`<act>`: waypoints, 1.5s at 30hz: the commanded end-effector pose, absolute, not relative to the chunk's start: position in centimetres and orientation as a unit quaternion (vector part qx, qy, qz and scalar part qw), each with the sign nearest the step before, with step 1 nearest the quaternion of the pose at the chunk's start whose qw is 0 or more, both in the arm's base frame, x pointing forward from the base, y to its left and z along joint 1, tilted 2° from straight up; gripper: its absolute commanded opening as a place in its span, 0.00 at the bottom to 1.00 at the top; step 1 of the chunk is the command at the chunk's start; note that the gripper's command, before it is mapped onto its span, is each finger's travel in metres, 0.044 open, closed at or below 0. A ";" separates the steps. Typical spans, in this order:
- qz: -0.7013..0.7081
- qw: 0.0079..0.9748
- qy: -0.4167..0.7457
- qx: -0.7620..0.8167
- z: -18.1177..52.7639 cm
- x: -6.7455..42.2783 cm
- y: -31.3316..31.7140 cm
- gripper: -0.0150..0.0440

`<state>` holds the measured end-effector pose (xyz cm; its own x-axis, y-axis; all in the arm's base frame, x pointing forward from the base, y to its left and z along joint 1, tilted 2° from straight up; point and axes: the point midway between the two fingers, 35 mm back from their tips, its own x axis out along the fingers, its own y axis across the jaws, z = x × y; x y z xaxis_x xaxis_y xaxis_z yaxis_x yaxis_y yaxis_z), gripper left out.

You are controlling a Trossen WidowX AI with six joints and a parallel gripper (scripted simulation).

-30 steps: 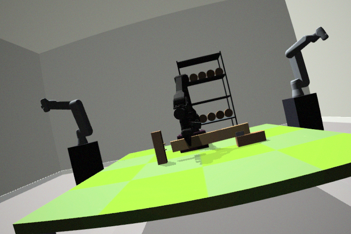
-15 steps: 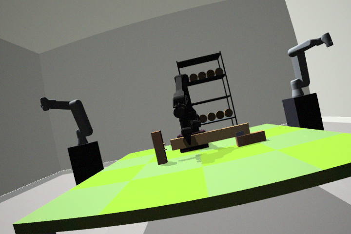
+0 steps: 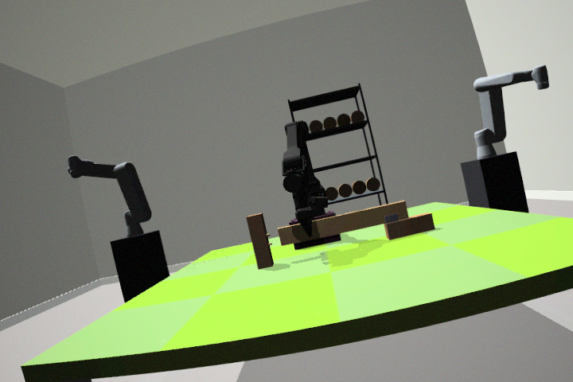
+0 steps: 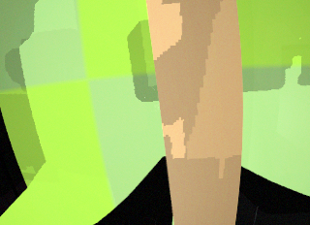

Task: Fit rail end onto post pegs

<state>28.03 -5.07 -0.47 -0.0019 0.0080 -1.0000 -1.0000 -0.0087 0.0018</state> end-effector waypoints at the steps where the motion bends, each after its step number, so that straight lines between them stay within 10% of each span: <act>1: 0.504 0.501 0.495 -0.500 -0.6 28.1 -5.0 0.25; 45: 0.504 0.501 0.495 -0.500 -0.5 27.9 -5.4 0.25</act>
